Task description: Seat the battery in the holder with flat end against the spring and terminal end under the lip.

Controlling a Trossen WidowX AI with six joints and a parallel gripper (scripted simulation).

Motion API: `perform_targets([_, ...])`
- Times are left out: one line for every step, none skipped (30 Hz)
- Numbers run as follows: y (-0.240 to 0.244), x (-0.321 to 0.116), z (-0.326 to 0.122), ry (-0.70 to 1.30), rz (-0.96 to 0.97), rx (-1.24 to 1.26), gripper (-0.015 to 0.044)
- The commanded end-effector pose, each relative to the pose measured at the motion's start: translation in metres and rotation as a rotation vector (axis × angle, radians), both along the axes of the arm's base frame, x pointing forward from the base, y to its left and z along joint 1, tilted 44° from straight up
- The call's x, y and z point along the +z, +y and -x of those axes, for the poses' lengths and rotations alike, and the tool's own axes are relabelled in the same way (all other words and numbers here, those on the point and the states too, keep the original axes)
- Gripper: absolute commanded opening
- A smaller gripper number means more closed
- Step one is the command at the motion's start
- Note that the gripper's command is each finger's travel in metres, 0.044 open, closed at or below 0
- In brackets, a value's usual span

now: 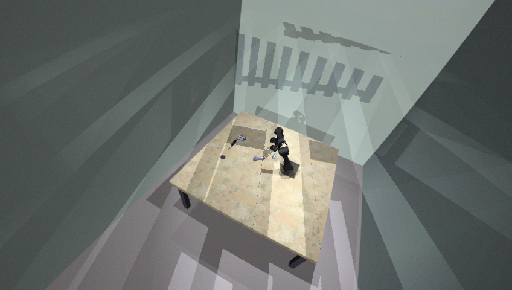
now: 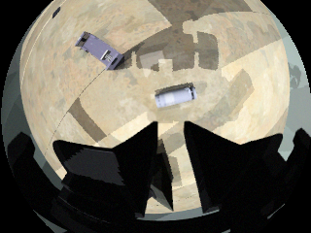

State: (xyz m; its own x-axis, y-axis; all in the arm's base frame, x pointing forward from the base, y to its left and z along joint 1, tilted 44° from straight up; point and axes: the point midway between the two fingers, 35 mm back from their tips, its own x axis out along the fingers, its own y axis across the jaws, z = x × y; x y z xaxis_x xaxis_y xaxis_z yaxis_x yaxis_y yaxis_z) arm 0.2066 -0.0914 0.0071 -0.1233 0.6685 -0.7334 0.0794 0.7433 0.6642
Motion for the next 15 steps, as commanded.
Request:
perform_targets([0.008,-0.018,0.001,0.249,0.037,-0.267,0.021])
perform_targets([0.01,-0.021,0.001,0.31,0.049,-0.334,0.0236])
perform_targets([0.011,-0.025,0.001,0.372,0.061,-0.401,0.0239])
perform_targets([0.013,-0.029,0.002,0.433,0.073,-0.469,0.0239])
perform_targets([0.015,-0.033,0.002,0.495,0.085,-0.536,0.0239])
perform_targets([0.017,-0.037,0.003,0.556,0.097,-0.604,0.0239])
perform_targets([0.019,-0.04,0.003,0.618,0.108,-0.671,0.0239])
perform_targets([0.021,-0.044,0.004,0.679,0.12,-0.739,0.0239])
perform_targets([0.022,-0.047,0.004,0.741,0.132,-0.806,0.0239])
perform_targets([0.024,-0.051,0.005,0.802,0.143,-0.874,0.0239])
perform_targets([0.026,-0.054,0.005,0.851,0.153,-0.928,0.0239])
perform_targets([0.027,-0.055,0.005,0.881,0.158,-0.961,0.0239])
perform_targets([0.027,-0.056,0.006,0.891,0.16,-0.972,0.0239])
perform_targets([0.027,-0.056,0.006,0.891,0.16,-0.972,0.0239])
perform_targets([0.027,-0.056,0.006,0.891,0.16,-0.972,0.0239])
